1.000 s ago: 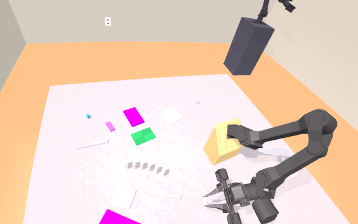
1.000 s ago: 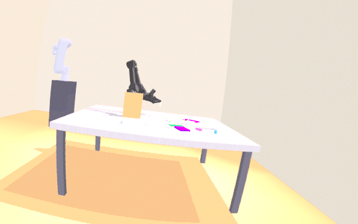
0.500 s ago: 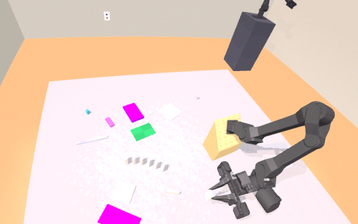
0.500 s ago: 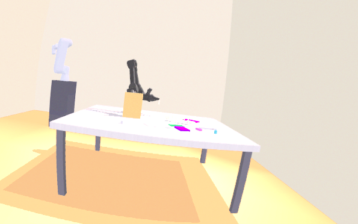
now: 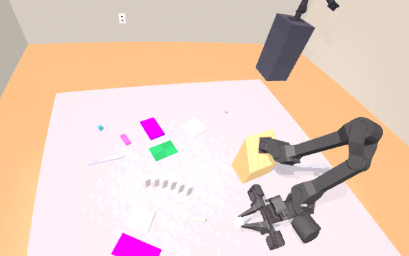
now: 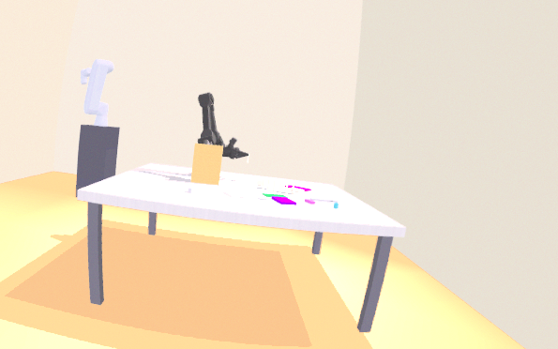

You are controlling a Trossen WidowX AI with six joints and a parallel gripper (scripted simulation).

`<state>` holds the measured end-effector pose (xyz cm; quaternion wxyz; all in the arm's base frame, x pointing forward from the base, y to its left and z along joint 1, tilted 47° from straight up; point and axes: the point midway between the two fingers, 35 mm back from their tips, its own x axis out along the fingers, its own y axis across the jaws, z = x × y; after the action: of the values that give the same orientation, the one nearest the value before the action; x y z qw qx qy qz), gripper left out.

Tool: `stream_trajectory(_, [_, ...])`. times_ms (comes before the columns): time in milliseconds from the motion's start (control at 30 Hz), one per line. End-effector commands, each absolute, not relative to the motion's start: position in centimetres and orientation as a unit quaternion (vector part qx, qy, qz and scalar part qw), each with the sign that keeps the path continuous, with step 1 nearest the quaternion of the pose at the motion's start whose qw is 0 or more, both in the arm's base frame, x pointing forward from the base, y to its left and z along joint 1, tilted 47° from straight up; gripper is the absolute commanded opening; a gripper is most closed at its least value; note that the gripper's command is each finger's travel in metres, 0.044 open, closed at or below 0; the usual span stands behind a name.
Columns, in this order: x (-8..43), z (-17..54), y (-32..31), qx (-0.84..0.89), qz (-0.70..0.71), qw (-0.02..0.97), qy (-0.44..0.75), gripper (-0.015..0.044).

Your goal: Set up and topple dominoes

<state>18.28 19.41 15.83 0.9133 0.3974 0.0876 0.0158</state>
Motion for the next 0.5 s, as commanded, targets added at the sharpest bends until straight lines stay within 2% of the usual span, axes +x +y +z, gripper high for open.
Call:
stream_trajectory(0, [18.3,15.5,20.0,0.399,0.014,0.913,0.087,0.0107])
stream_trajectory(467, [17.9,13.6,22.8,0.398,0.014,0.913,0.089,0.0107])
